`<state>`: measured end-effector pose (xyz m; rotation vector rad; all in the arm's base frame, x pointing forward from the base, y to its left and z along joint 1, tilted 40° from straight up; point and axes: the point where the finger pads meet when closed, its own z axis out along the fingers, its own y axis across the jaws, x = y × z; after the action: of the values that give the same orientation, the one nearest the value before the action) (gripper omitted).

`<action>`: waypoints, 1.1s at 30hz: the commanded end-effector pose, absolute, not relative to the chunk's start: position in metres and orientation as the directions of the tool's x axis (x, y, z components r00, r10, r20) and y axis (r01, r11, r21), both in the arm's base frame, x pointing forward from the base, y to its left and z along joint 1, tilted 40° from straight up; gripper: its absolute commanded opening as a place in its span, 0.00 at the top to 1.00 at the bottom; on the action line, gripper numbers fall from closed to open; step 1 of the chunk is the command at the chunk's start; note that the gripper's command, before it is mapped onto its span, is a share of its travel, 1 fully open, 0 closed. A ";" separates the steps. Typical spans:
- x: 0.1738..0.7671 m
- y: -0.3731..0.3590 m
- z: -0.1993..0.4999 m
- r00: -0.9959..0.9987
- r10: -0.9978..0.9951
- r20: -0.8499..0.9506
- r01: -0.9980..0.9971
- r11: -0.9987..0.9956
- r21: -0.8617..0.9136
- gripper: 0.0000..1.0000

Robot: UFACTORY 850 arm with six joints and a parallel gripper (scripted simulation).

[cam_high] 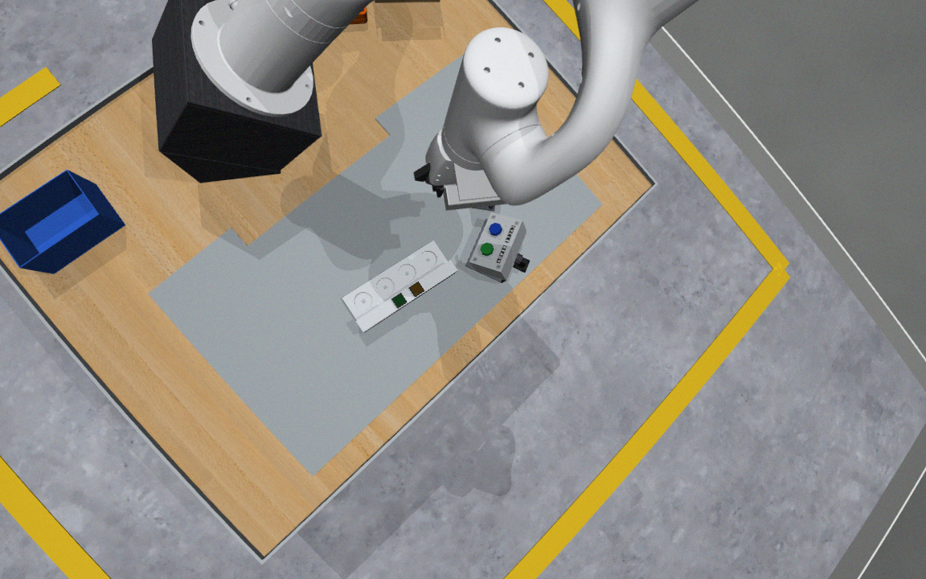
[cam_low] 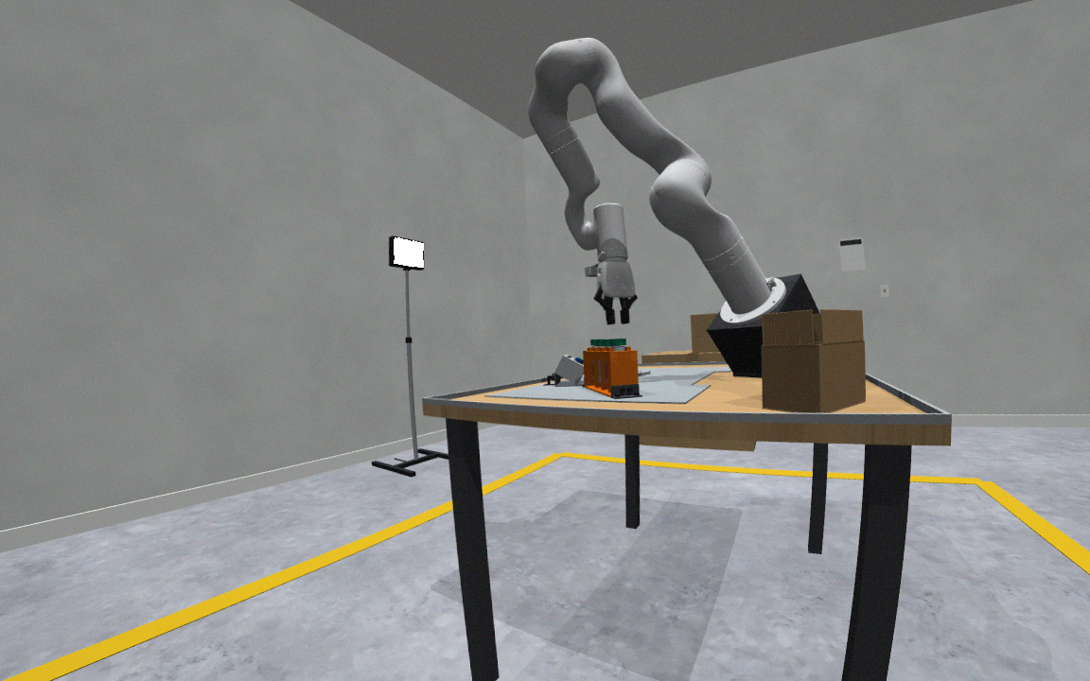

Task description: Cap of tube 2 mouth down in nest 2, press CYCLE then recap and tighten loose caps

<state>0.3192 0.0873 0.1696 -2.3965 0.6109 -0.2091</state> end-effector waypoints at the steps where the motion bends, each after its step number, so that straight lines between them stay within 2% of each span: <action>1: 0.321 0.090 0.168 0.813 -0.575 -0.092 -0.495 -0.599 -0.630 0.54; 8: 0.323 0.095 0.166 0.749 -0.642 -0.162 -0.582 -0.522 -0.624 0.54; 20: 0.323 0.095 0.166 0.741 -0.650 -0.170 -0.591 -0.512 -0.623 0.54; 23: 0.313 0.116 0.176 0.571 -0.756 -0.319 -0.757 -0.335 -0.561 0.54; 27: 0.309 0.122 0.180 0.506 -0.782 -0.364 -0.802 -0.271 -0.532 0.54; 29: 0.302 0.136 0.187 0.366 -0.816 -0.448 -0.875 -0.138 -0.465 0.54; 33: 0.295 0.149 0.194 0.216 -0.827 -0.519 -0.923 0.000 -0.384 0.54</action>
<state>0.3031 0.1325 0.1837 -1.9595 1.3847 0.0768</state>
